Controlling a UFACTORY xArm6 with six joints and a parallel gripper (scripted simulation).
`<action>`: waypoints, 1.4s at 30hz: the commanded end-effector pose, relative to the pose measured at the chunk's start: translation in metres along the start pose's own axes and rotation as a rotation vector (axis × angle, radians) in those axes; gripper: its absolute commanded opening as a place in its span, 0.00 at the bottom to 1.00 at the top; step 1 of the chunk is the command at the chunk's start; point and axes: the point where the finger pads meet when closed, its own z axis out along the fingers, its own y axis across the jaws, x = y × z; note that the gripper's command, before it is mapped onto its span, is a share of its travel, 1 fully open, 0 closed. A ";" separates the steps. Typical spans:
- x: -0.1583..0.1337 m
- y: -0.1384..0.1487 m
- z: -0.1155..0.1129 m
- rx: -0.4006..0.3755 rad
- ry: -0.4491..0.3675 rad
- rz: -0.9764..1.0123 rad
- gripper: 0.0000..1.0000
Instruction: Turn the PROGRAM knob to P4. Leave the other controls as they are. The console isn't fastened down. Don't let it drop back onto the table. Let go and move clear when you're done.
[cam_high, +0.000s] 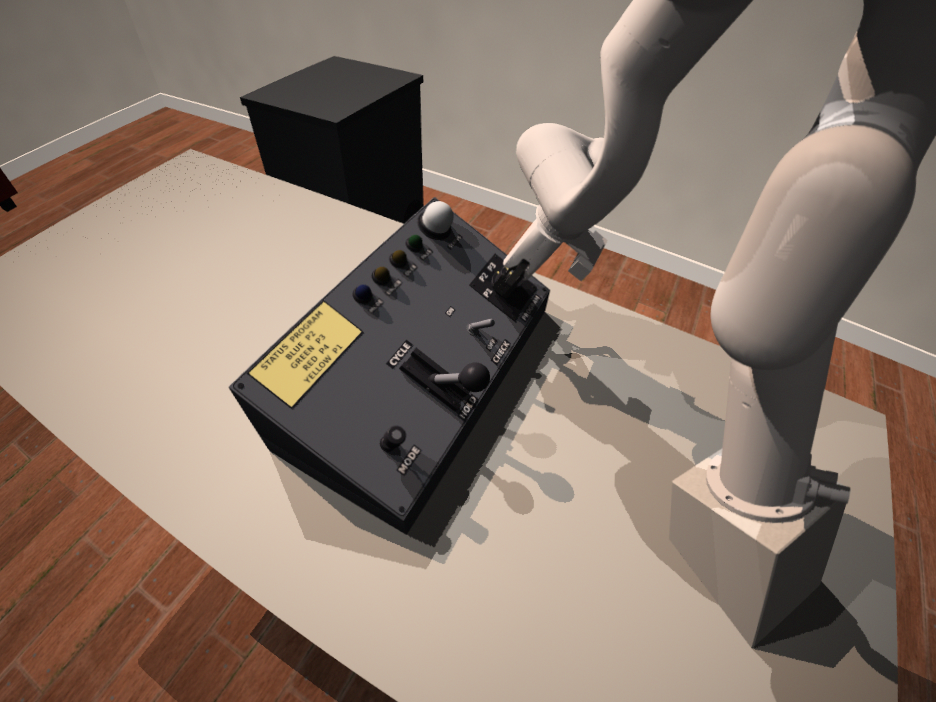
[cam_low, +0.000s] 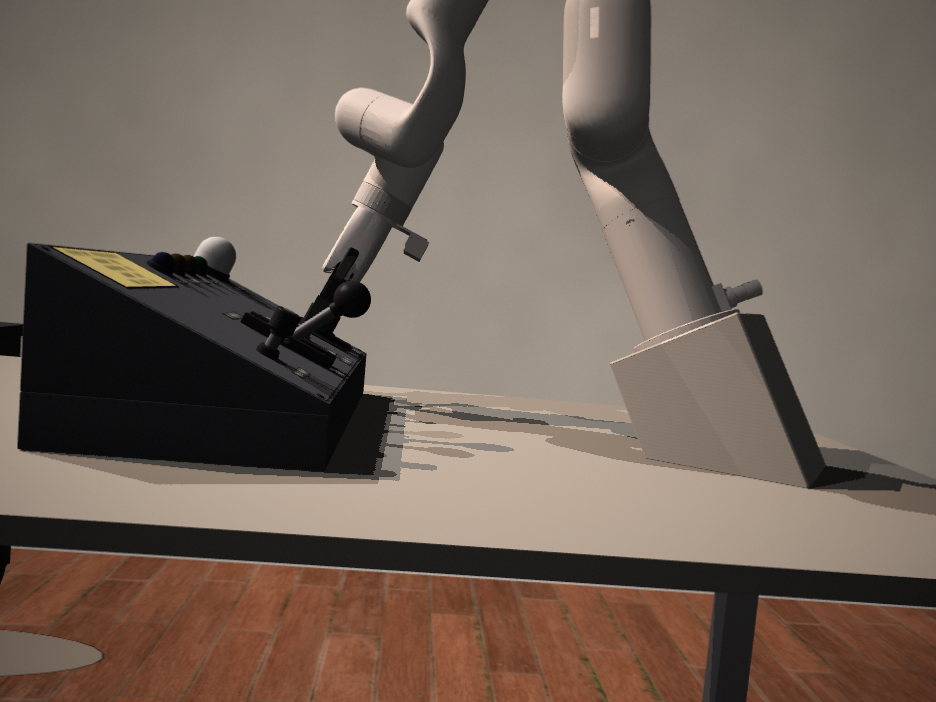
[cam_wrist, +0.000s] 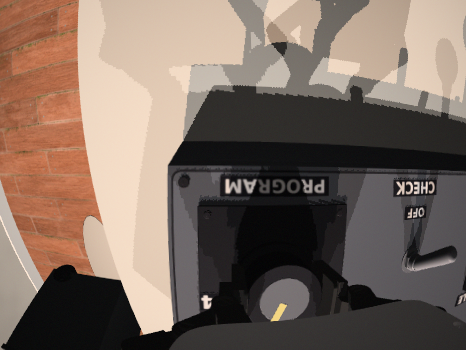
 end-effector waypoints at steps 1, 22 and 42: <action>-0.001 0.000 0.000 0.008 -0.009 0.001 0.00; -0.001 0.000 0.000 0.007 -0.010 0.227 0.00; -0.001 0.000 0.000 0.004 -0.011 0.675 0.00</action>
